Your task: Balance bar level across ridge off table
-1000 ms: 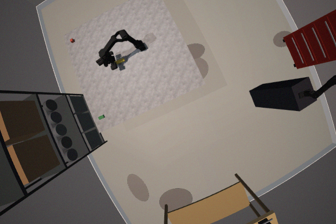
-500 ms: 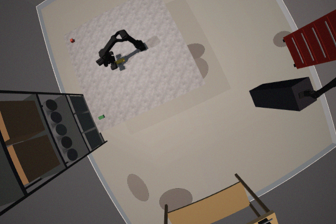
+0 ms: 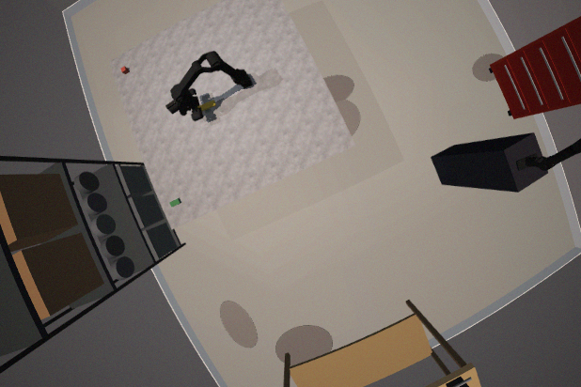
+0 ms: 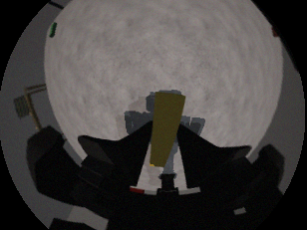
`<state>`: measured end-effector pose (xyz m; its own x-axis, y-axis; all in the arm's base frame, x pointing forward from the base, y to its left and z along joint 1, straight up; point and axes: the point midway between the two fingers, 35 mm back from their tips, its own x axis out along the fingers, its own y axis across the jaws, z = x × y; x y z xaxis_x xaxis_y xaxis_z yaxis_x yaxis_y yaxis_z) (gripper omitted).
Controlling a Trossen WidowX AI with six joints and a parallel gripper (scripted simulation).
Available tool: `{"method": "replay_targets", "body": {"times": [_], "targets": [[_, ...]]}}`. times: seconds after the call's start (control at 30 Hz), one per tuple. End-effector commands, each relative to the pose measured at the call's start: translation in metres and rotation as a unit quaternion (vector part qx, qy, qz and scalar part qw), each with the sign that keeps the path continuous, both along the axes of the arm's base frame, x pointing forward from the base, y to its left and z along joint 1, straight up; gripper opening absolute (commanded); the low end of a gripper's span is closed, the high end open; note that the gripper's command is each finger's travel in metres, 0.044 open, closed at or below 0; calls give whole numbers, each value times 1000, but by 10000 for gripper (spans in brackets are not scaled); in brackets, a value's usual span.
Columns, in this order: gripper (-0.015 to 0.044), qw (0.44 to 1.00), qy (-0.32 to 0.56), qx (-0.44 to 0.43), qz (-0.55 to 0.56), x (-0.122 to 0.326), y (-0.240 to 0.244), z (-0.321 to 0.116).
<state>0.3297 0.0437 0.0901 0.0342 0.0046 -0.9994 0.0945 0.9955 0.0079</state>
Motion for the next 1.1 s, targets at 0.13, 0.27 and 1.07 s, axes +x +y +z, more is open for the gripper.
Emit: {"method": "replay_targets", "body": {"times": [0.13,0.27,1.07], "targets": [[171,1000,0,0,0,0,0,0],[171,1000,0,0,0,0,0,0],[238,1000,0,0,0,0,0,0]]}}
